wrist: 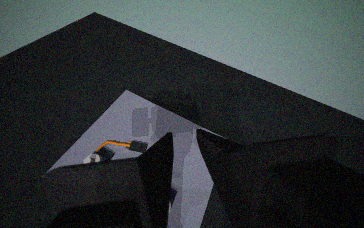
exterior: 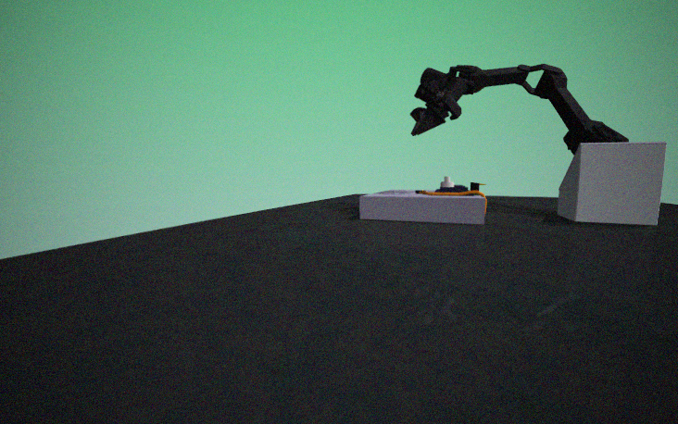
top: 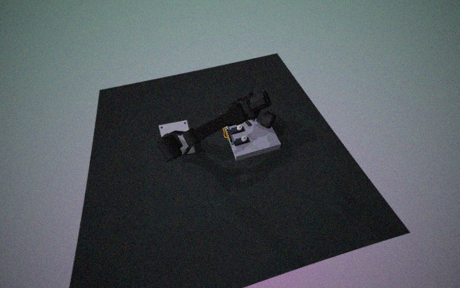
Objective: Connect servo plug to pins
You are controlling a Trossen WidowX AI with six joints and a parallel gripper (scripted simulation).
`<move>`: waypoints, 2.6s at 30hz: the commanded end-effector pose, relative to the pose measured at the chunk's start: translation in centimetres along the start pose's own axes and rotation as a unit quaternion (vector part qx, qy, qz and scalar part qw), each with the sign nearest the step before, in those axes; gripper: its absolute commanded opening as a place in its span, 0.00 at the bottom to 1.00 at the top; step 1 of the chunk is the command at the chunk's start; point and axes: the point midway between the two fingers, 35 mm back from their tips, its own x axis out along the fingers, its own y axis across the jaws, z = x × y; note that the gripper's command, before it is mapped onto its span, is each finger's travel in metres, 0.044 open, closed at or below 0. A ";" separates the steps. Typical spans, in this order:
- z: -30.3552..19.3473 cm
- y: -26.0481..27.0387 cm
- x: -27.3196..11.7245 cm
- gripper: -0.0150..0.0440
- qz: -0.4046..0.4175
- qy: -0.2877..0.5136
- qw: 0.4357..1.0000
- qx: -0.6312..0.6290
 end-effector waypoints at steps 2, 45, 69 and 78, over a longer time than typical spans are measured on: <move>0.1 1.0 1.5 0.45 0.021 0.041 0.997 -0.068; -2.9 9.7 10.6 0.45 0.242 0.273 0.759 -0.539; -5.6 9.9 13.5 0.40 0.242 0.274 0.759 -0.539; -5.4 9.9 13.3 0.25 0.242 0.274 0.759 -0.539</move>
